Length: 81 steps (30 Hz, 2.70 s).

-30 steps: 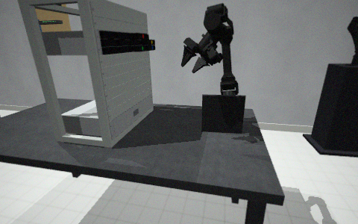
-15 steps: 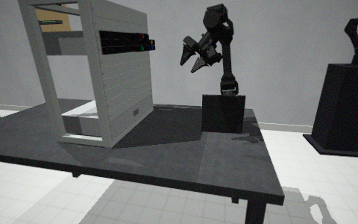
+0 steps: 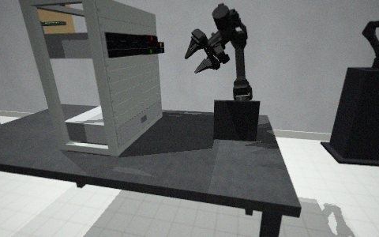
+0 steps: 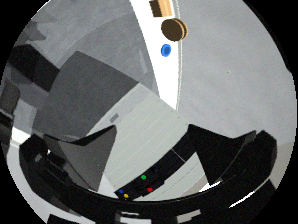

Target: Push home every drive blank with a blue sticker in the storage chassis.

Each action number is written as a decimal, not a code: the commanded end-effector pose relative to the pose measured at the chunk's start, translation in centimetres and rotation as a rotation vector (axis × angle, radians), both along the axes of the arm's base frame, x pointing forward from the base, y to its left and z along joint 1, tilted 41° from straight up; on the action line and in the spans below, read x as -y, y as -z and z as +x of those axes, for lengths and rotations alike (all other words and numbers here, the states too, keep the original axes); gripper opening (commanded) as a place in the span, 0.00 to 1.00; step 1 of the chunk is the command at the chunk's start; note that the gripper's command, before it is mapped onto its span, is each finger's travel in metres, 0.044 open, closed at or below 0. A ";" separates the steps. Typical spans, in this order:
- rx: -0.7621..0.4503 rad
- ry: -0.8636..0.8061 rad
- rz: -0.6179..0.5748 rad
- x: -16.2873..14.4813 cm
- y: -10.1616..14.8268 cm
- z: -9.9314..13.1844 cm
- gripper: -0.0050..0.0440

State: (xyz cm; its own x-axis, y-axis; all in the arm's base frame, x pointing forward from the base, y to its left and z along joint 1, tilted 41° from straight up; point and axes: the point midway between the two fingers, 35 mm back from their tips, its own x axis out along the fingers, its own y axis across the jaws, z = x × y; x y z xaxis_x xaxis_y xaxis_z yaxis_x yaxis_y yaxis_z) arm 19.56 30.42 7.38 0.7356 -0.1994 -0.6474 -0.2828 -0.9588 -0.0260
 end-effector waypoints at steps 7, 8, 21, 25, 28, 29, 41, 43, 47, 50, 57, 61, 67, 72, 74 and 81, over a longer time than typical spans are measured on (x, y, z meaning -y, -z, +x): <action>0.156 -0.086 0.207 -0.2 -3.7 2.2 1.00; 0.181 -0.091 0.232 -0.2 -4.3 2.5 1.00; 0.437 -0.095 0.436 2.5 -10.1 4.3 1.00; 0.520 -0.078 0.491 4.0 -12.0 4.5 1.00; 0.595 -0.054 0.539 5.7 -13.6 4.6 1.00; 0.618 -0.045 0.553 6.2 -14.1 4.5 1.00; 0.779 0.039 0.650 10.9 -17.0 4.0 1.00; 0.795 0.050 0.661 11.5 -17.3 3.9 1.00; 0.816 0.065 0.674 12.3 -17.6 3.7 1.00; 0.823 0.069 0.678 12.5 -17.7 3.7 1.00; 0.824 0.070 0.679 12.6 -17.7 3.7 1.00; 0.824 0.070 0.679 12.6 -17.7 3.7 1.00; 0.824 0.070 0.679 12.6 -17.7 3.7 1.00; 0.824 0.070 0.679 12.5 -17.7 3.7 1.00; 0.824 0.070 0.679 12.5 -17.7 3.8 1.00; 0.825 0.070 0.679 12.0 -17.5 5.4 1.00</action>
